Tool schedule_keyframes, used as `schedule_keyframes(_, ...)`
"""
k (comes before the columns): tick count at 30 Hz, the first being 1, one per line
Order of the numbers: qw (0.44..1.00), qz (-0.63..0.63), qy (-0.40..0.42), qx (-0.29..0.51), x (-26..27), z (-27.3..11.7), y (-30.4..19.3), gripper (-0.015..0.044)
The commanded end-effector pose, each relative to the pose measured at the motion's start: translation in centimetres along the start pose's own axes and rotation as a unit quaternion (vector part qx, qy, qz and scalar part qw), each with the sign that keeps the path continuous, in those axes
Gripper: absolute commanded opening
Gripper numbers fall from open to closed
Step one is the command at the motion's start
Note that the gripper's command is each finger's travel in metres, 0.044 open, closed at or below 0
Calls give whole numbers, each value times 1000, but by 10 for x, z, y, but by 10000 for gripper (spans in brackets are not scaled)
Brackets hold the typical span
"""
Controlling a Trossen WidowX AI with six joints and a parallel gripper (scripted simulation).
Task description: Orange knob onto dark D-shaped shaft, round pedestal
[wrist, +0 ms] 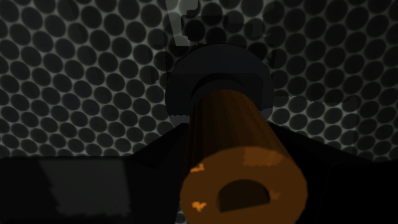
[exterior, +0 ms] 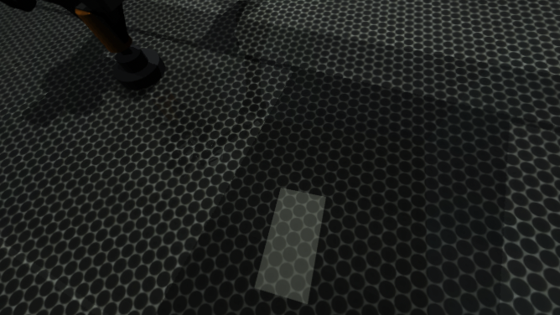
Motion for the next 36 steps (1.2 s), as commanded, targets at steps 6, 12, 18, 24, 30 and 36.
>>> schedule_keyframes(6,1000,3,-2,1,0,-3,-1,0)
schedule_keyframes(12,1000,30,-2,1,0,-5,-1,0)
schedule_keyframes(18,994,107,-3,1,0,-3,3,0)
schedule_keyframes(24,994,107,-3,1,0,0,3,0)
schedule_keyframes(30,994,107,-3,1,0,0,2,0)
schedule_keyframes(36,994,107,-3,1,0,0,0,0)
Point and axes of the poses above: the point midway between the two fingers, 35 mm back from their tips, its own z axis out along the fingers, its own x axis across the jaws, y = z × x, the point moved 10 cm from there along -z, back along the fingers, and after that the axes turned 6 degrees about z, right-handed, at the moved point
